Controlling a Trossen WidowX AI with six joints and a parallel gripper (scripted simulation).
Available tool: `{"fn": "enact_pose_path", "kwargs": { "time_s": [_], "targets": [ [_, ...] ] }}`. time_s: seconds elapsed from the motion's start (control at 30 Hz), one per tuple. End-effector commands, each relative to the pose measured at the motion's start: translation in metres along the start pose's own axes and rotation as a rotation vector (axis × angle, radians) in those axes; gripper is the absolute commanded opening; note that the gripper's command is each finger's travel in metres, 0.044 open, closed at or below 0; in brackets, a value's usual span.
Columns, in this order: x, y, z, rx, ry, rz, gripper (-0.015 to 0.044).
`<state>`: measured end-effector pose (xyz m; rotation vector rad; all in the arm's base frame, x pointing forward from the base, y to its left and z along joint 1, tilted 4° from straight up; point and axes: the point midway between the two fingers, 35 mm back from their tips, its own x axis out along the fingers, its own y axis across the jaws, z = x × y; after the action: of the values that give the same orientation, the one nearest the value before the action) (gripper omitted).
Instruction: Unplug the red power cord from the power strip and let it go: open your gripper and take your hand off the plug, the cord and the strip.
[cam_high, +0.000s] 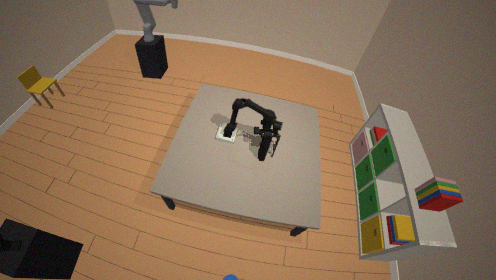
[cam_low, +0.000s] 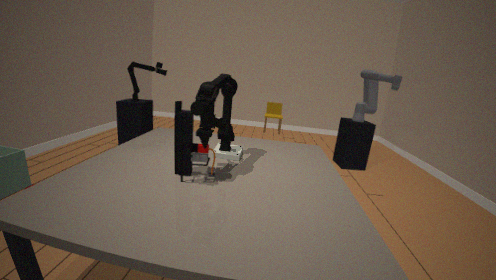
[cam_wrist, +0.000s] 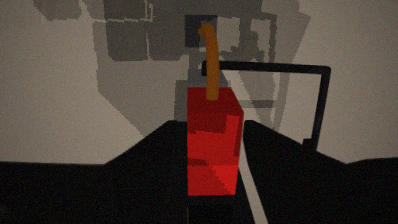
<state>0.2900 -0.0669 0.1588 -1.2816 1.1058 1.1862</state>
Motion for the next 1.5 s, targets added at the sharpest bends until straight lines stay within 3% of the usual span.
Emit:
{"fn": "enact_pose_path", "kwargs": {
  "time_s": [0.0,0.07,0.33,1.47],
  "targets": [
    [0.0,0.0,0.0,0.0,0.0,0.0,0.0107],
    [0.0,0.0,0.0,0.0,0.0,0.0,0.0055],
    [0.0,0.0,0.0,0.0,0.0,0.0,0.0002],
    [-0.003,-0.001,0.052,-0.002,-0.007,0.0,0.0]
  ]
}}
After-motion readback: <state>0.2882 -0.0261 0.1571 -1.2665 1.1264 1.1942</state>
